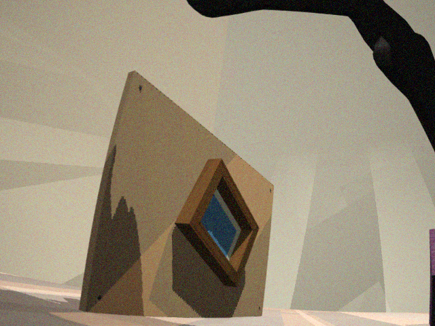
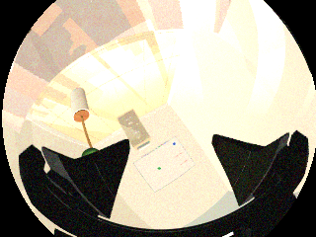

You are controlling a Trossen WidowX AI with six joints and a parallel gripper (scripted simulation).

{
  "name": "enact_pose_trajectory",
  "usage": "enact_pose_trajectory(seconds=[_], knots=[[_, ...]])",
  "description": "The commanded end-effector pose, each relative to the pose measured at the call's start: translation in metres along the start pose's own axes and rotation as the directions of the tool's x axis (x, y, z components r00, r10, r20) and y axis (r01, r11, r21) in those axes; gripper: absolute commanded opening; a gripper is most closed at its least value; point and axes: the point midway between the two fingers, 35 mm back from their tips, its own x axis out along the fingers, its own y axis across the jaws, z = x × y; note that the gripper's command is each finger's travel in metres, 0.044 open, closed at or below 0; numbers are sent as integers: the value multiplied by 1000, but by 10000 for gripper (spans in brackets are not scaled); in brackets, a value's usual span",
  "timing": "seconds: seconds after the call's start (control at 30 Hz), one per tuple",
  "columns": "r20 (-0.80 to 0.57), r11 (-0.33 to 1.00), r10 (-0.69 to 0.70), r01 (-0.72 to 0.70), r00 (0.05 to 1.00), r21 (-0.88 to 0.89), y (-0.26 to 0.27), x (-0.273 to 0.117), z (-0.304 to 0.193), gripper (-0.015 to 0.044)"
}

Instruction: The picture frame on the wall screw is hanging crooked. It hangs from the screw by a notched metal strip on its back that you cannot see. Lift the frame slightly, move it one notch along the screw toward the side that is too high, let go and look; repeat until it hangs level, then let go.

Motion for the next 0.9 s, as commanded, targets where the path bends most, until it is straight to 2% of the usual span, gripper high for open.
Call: enact_pose_trajectory(seconds=[0.0, 0.13, 0.2, 0.33, 0.43, 0.53, 0.63, 0.77, 0.87], knots=[[-5, 1000, 0, 0, 1000, 17, 0, 0, -1, 374], [-102, 934, 16, 22, 995, 357, -8, -8, -13, 269], [-161, 840, 34, 60, 986, 539, -12, -14, -18, 260], [-280, 559, 86, 186, 956, 808, -16, -28, -26, 260], [-365, 296, 140, 313, 921, 903, -17, -40, -28, 260], [-443, 22, 204, 449, 873, 893, -17, -53, -26, 260], [-513, -235, 275, 574, 813, 784, -15, -69, -20, 260], [-588, -511, 380, 692, 714, 510, -11, -92, -6, 260], [-629, -650, 461, 721, 626, 242, -7, -112, 10, 260]])
